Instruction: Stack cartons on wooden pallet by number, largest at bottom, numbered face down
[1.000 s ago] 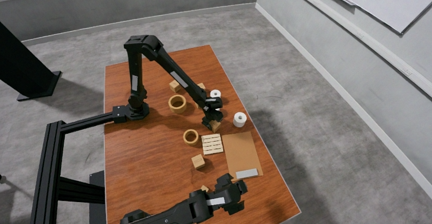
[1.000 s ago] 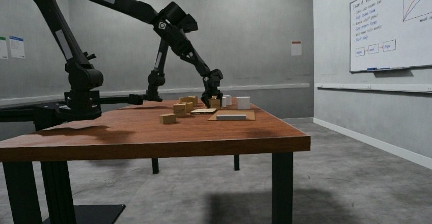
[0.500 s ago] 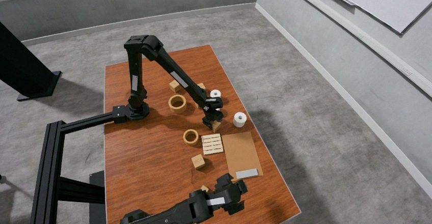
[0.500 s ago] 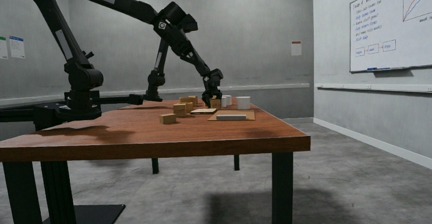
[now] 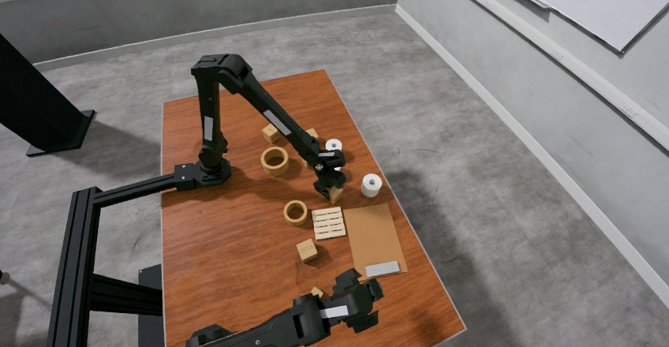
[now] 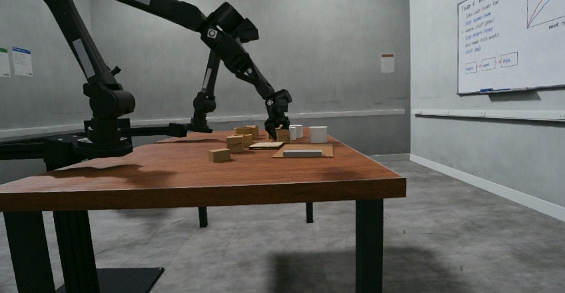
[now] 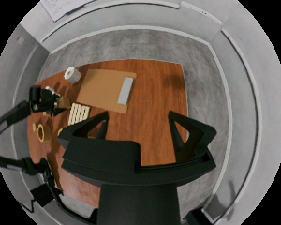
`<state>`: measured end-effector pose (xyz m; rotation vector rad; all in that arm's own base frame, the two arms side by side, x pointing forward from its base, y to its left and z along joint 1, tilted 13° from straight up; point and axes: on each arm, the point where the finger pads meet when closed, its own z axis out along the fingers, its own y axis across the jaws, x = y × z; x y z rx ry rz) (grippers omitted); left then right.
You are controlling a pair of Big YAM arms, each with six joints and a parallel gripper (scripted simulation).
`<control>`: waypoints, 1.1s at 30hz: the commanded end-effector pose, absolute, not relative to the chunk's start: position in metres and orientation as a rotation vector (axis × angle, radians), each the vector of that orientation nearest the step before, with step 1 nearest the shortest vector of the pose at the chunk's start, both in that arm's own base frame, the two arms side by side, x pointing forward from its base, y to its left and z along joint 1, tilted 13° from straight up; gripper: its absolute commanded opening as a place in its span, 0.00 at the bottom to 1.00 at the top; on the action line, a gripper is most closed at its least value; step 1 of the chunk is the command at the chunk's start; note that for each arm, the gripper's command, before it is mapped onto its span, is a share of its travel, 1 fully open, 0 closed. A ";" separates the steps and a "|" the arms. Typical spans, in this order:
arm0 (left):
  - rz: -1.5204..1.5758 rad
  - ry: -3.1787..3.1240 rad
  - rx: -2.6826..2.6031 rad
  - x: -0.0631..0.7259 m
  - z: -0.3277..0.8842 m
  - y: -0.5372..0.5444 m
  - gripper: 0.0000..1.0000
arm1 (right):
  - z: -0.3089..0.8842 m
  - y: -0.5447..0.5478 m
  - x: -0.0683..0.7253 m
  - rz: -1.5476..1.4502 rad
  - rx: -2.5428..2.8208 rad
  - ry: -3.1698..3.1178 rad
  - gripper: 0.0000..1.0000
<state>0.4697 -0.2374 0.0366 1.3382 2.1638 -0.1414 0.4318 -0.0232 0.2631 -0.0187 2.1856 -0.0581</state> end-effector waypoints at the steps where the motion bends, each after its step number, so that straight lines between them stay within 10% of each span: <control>1: -0.138 2.120 1.314 0.475 0.056 -0.246 0.32 | 0.291 -0.024 0.442 -0.068 -0.028 2.132 1.00; 3: -0.139 2.124 1.317 0.472 0.054 -0.244 0.09 | 0.291 -0.024 0.442 -0.068 -0.028 2.132 1.00; 7: -0.141 2.123 1.321 0.474 0.068 -0.249 0.54 | 0.291 -0.024 0.442 -0.068 -0.028 2.132 1.00; 33: -0.190 2.194 1.268 0.296 0.256 -0.335 0.55 | 0.291 -0.024 0.442 -0.068 -0.028 2.132 1.00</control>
